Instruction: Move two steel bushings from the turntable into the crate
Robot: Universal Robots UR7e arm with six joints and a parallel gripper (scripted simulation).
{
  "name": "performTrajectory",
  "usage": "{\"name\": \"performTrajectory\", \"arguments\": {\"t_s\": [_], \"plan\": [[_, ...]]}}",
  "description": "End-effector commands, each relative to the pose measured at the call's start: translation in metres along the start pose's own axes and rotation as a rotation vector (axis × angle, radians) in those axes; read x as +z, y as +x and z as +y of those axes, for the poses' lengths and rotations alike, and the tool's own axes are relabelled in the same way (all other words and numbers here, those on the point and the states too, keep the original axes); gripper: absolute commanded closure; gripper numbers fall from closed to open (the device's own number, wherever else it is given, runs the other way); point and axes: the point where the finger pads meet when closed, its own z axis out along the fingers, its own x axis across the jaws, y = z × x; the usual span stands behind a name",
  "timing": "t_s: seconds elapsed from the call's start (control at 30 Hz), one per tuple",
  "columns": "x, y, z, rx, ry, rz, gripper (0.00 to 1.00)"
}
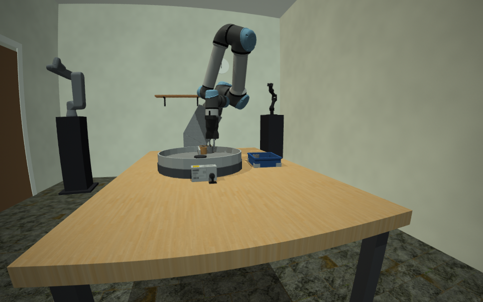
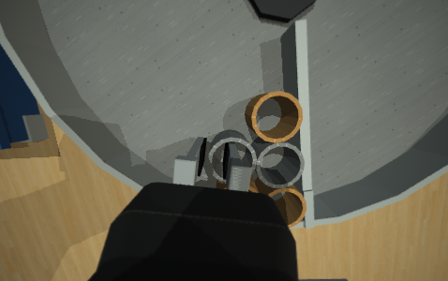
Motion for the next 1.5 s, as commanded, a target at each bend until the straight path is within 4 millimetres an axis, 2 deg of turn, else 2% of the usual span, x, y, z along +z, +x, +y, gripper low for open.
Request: {"name": "performTrajectory", "arguments": {"t_s": [0.0, 1.03, 1.07, 1.47], "plan": [[-0.0003, -0.0006, 0.0002, -0.001, 0.002, 0.0, 0.55], [-0.0007, -0.0011, 0.0026, -0.001, 0.002, 0.0, 0.55], [-0.0009, -0.0009, 0.0008, -0.003, 0.004, 0.002, 1.0], [-0.0009, -0.0009, 0.0008, -0.003, 0.004, 0.002, 1.0]]}}
